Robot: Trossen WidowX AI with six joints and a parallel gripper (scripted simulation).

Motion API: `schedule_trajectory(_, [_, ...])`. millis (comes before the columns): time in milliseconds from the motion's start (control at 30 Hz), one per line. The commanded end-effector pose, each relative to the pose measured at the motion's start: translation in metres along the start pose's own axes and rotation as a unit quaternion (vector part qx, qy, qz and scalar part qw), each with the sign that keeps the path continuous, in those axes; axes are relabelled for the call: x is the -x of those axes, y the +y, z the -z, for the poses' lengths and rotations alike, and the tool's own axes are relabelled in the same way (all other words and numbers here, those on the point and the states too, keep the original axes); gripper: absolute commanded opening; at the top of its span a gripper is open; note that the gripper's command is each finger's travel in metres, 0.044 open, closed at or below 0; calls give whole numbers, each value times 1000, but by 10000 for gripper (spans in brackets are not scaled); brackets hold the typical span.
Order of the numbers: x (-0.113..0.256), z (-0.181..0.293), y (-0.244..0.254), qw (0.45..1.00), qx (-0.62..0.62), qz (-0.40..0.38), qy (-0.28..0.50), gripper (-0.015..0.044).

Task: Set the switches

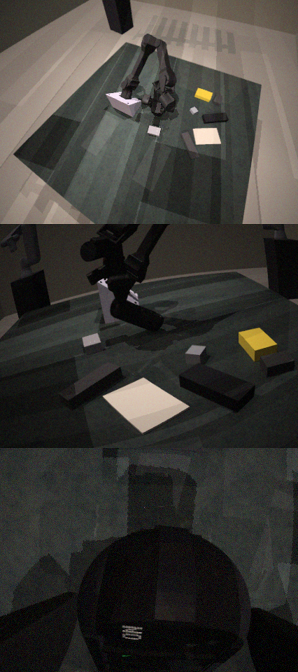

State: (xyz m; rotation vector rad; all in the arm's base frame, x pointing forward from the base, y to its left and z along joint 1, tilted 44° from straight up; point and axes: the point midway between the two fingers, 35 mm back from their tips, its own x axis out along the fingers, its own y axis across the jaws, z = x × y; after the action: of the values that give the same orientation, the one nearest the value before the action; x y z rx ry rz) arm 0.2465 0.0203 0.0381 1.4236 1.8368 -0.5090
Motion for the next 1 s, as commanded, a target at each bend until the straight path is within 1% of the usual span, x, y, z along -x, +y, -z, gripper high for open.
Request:
schedule_trajectory(0, [2, 5, 0, 1000, -3, 0, -1, 336])
schedule_trajectory(967, [14, 26, 0, 1000, -4, 0, -31, 336])
